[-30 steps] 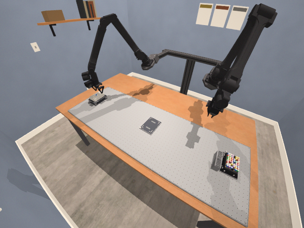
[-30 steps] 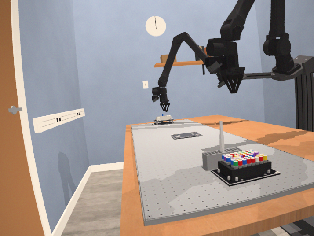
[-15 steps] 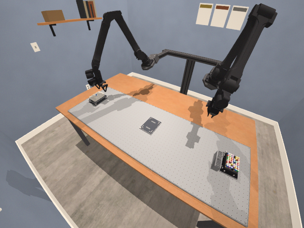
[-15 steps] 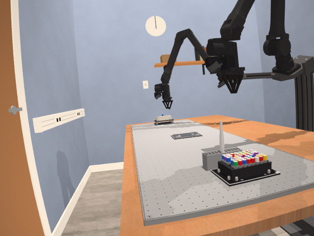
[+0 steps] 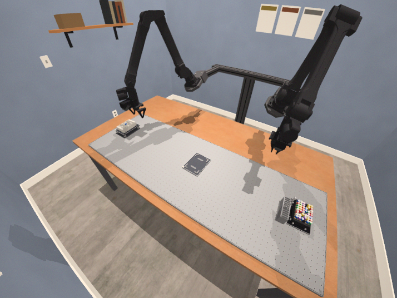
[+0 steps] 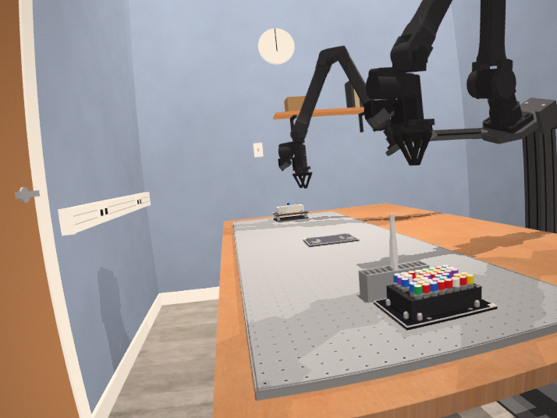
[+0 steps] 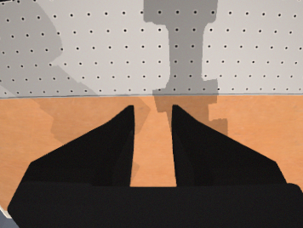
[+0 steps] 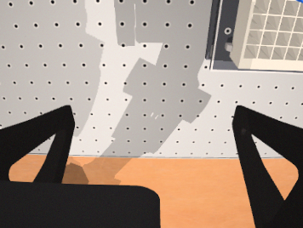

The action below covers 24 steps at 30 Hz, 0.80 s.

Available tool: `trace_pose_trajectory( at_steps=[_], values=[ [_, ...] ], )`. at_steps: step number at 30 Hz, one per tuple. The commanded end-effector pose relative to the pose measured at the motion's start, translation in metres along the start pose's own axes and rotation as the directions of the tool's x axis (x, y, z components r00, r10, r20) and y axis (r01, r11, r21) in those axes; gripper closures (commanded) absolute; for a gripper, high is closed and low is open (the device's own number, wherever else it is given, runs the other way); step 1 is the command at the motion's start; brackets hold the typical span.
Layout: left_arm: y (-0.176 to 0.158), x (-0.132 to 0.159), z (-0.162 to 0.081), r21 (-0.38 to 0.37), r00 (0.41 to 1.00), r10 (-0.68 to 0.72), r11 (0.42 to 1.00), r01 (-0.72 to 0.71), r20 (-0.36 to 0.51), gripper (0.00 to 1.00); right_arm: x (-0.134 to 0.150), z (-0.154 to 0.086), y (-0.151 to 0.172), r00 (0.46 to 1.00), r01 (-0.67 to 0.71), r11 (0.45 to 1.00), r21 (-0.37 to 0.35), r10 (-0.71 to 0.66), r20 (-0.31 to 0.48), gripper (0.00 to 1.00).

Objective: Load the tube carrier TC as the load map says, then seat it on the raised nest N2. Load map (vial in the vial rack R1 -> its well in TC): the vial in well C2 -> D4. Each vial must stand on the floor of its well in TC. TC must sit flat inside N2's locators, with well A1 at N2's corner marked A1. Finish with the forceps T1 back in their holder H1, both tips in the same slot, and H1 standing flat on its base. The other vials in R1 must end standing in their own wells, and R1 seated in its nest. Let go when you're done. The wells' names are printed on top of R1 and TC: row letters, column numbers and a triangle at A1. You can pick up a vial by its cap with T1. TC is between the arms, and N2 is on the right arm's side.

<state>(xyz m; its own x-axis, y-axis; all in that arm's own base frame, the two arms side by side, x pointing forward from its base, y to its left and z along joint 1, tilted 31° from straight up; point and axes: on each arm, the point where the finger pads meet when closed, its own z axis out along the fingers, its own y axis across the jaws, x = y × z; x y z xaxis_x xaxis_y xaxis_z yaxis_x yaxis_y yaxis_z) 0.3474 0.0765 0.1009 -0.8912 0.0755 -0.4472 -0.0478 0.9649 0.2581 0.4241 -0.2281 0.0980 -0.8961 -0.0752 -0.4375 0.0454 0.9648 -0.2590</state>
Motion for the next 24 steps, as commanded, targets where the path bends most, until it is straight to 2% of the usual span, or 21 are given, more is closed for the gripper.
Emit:
trace_pose_trajectory(
  at_steps=[1, 24],
  values=[
    [0.004, -0.01, -0.003, -0.006, 1.0, -0.016, 1.0, 0.016, 0.017, 0.76, -0.006, -0.015, 0.009, 0.999, -0.019, 1.0, 0.014, 0.019, 0.034, 0.0],
    [0.004, -0.01, -0.003, -0.006, 1.0, -0.016, 1.0, 0.016, 0.017, 0.76, 0.029, -0.049, 0.082, 1.0, -0.019, 1.0, 0.003, 0.019, 0.015, 0.0]
  ],
)
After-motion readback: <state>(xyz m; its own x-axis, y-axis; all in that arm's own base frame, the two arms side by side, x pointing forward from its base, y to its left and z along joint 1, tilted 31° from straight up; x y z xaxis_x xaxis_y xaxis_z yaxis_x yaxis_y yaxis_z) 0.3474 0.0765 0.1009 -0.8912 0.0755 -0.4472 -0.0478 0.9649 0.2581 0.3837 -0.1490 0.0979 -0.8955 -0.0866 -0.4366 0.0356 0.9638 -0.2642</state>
